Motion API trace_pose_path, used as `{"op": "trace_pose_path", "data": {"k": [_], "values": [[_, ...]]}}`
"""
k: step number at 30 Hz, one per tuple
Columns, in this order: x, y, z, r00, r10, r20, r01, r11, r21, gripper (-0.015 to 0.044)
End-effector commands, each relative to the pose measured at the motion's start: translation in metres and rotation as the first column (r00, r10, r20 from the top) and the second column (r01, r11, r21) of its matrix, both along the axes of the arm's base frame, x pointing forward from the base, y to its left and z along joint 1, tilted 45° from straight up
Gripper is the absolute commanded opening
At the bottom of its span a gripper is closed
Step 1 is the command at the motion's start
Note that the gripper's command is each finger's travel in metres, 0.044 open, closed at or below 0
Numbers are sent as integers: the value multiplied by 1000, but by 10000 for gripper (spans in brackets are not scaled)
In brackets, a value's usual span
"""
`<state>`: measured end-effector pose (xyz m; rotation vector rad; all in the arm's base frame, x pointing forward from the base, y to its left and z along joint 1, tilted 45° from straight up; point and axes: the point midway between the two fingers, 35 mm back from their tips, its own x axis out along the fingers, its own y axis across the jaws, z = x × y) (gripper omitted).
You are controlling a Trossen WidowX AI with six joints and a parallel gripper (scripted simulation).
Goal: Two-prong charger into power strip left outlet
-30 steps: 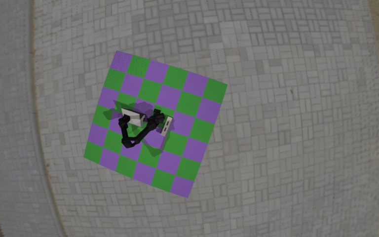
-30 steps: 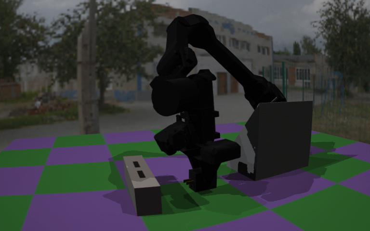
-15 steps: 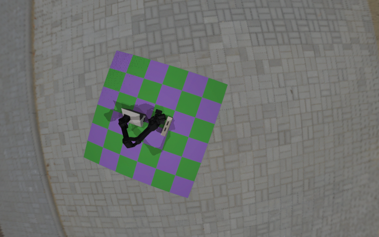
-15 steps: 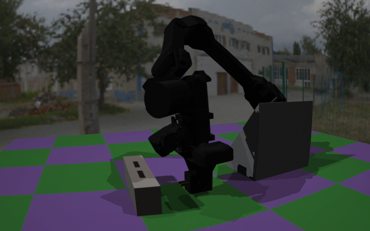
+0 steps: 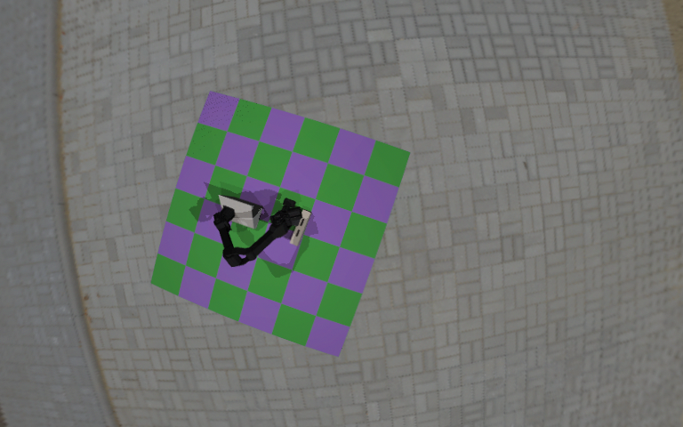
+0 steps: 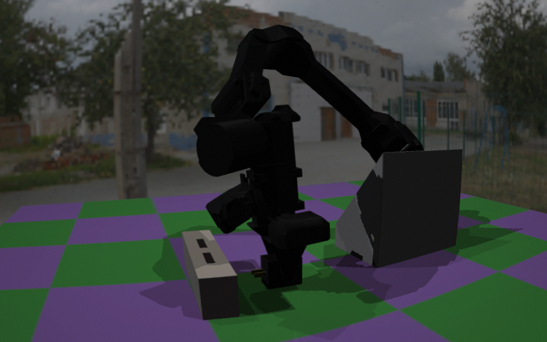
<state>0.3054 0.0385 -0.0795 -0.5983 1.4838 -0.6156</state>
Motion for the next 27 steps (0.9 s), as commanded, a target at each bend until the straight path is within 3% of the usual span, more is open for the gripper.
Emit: {"op": "trace_pose_path", "data": {"k": [1, 27], "values": [[7, 1, 2, 1000, -2, 11, 2, 1000, -1, 0], [25, 1, 2, 999, -22, 31, 22, 1000, 0, 0]]}}
